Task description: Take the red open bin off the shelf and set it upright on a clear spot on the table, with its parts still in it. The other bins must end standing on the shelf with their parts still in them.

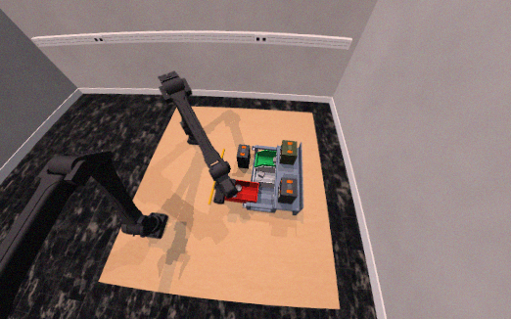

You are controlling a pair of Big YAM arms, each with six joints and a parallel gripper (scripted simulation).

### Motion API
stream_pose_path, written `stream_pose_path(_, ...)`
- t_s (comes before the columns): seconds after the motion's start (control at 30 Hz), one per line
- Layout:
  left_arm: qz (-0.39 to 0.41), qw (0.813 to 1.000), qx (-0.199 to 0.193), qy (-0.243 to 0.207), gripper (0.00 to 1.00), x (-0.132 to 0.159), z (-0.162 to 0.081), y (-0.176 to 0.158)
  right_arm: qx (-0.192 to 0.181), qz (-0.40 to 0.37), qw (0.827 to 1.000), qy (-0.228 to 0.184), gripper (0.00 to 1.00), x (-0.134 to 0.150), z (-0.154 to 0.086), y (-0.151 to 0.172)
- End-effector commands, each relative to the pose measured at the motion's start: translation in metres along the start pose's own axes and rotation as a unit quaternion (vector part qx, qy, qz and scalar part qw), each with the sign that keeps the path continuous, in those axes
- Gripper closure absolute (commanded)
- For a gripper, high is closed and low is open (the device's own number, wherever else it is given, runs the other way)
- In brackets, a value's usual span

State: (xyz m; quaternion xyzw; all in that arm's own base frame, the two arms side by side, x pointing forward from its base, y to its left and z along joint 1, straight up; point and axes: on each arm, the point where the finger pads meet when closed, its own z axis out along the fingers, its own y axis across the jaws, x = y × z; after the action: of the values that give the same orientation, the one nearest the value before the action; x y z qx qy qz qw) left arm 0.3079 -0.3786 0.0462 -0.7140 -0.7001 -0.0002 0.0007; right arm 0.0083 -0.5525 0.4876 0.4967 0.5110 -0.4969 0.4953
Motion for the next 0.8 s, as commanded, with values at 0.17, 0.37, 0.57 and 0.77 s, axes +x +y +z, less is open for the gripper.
stream_pose_path(0.17, 0.003, 1.0, -0.014, -0.023, 1.0, -0.012, -0.025, -0.003, 0.003, 0.008, 1.0, -0.008, 0.0, -0.013, -0.008, -0.006)
stream_pose_path(0.37, 0.003, 1.0, -0.011, -0.02, 1.0, -0.008, -0.021, -0.007, 0.003, 0.008, 1.0, -0.008, 0.0, -0.013, -0.008, -0.006)
stream_pose_path(0.57, 0.002, 1.0, -0.012, -0.021, 1.0, -0.009, -0.021, -0.008, 0.003, 0.008, 1.0, -0.008, 0.0, -0.013, -0.008, -0.006)
stream_pose_path(0.77, 0.002, 1.0, -0.012, -0.022, 1.0, -0.009, -0.021, -0.01, 0.003, 0.008, 1.0, -0.008, 0.0, -0.013, -0.008, -0.006)
